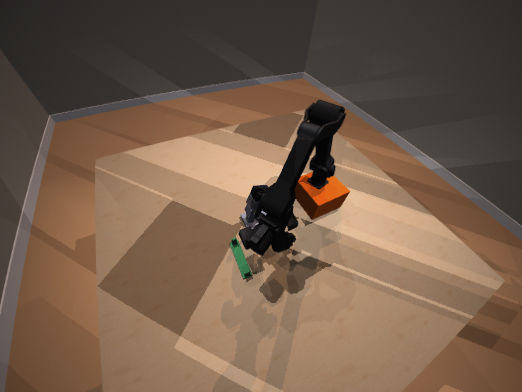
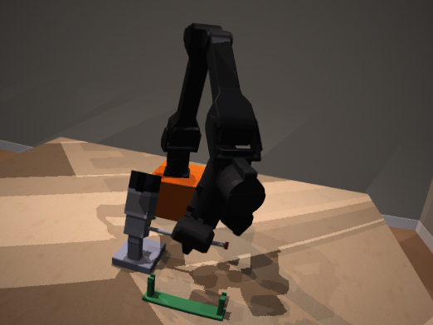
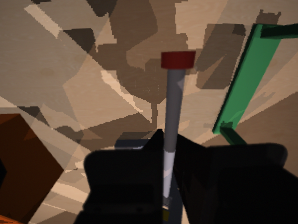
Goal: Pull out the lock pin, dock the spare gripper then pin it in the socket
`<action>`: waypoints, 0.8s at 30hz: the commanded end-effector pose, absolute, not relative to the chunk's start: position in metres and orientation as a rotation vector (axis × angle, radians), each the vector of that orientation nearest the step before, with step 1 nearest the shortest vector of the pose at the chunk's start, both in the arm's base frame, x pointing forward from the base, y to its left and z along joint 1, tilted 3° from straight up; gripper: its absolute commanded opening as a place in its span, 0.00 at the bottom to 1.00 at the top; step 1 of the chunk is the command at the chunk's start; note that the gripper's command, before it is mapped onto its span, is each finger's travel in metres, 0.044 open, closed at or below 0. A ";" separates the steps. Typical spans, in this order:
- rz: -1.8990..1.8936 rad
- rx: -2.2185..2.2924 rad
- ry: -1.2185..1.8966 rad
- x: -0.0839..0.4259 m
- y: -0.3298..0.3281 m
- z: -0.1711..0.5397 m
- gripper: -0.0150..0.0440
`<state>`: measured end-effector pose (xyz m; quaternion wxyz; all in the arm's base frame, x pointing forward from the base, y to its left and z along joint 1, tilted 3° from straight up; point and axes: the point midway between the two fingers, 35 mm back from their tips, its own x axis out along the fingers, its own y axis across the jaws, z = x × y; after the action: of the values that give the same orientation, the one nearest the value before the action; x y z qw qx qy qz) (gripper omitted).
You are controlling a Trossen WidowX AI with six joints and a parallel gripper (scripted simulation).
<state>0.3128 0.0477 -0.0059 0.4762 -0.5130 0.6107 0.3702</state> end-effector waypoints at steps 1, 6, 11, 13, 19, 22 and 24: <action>0.906 -1.253 1.490 0.312 0.045 -0.006 0.25; 0.907 -1.253 1.490 0.310 0.042 -0.006 0.25; 0.908 -1.252 1.491 0.311 0.039 -0.006 0.25; 0.908 -1.251 1.491 0.310 0.038 -0.006 0.25; 0.909 -1.250 1.492 0.310 0.034 -0.006 0.25; 0.910 -1.250 1.492 0.309 0.032 -0.006 0.25; 0.910 -1.249 1.492 0.309 0.031 -0.006 0.25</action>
<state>0.3090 0.0338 -0.0060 0.4755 -0.5115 0.6113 0.3723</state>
